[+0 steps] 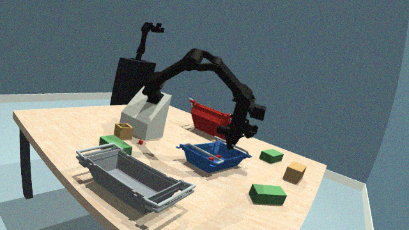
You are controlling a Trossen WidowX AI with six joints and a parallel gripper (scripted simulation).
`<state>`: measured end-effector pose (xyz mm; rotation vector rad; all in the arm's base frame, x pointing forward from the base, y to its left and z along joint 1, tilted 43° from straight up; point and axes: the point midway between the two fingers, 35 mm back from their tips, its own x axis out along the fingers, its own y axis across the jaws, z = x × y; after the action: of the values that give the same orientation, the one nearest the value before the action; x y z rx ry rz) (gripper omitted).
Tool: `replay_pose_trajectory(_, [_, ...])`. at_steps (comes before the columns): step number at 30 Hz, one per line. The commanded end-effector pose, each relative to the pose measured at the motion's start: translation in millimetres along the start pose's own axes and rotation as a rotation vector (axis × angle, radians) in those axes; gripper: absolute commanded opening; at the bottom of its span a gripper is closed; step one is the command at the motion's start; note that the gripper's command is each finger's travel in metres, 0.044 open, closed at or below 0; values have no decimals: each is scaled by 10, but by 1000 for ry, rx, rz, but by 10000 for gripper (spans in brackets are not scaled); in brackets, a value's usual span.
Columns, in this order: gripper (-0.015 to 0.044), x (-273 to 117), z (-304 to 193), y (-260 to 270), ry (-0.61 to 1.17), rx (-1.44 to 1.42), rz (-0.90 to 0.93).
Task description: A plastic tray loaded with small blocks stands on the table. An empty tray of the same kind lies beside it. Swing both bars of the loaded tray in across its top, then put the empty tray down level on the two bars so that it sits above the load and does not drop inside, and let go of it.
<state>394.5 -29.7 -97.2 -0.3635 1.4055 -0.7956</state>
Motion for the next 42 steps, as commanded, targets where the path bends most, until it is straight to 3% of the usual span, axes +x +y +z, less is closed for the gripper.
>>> replay_pose_trajectory(1, [88, 71, -14, -81, -3, -8, 0])
replay_pose_trajectory(11, [88, -367, -5, -32, -2, -7, 2])
replay_pose_trajectory(33, [88, -276, -32, -29, 2, -19, -5])
replay_pose_trajectory(36, [9, -276, -32, -29, 2, -19, -5])
replay_pose_trajectory(42, [0, -276, -32, -29, 2, -19, -5])
